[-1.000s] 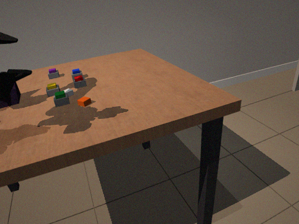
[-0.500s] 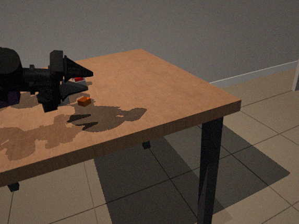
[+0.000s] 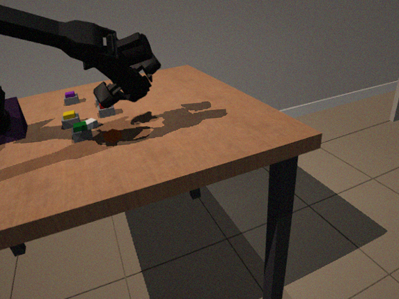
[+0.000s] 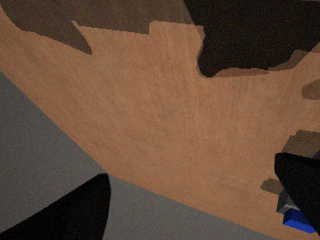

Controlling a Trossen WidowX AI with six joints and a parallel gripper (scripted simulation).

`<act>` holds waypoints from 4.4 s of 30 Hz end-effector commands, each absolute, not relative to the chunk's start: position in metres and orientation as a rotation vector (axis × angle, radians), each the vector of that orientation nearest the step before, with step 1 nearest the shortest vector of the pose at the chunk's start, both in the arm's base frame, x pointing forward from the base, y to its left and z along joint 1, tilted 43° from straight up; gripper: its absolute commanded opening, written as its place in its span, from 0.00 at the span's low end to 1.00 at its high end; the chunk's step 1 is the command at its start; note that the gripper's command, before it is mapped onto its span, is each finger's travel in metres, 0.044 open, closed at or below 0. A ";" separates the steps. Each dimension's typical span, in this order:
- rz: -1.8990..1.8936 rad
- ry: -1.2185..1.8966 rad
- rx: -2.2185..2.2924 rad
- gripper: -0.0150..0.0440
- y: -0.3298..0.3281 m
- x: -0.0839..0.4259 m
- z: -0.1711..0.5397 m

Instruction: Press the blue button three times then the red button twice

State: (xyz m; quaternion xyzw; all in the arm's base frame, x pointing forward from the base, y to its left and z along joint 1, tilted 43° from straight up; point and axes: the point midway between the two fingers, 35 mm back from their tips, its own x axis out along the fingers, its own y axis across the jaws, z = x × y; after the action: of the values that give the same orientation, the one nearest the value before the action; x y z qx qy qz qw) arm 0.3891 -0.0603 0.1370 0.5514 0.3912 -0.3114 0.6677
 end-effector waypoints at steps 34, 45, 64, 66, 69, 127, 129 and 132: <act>-0.624 1.449 -0.519 0.35 0.102 0.317 -0.016; -0.624 1.449 -0.519 0.29 0.101 0.318 -0.017; -0.625 1.449 -0.520 0.29 0.081 0.318 -0.039; -0.625 1.448 -0.520 0.29 0.079 0.318 -0.041; -0.625 1.448 -0.520 0.29 0.079 0.318 -0.041; -0.625 1.448 -0.520 0.29 0.079 0.318 -0.041; -0.625 1.448 -0.520 0.29 0.079 0.318 -0.041; -0.625 1.448 -0.520 0.29 0.079 0.318 -0.041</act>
State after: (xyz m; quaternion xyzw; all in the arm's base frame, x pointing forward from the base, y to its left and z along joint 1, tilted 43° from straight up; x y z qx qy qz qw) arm 0.3180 0.0804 -0.0407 -0.2288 0.6436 -0.2780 0.6754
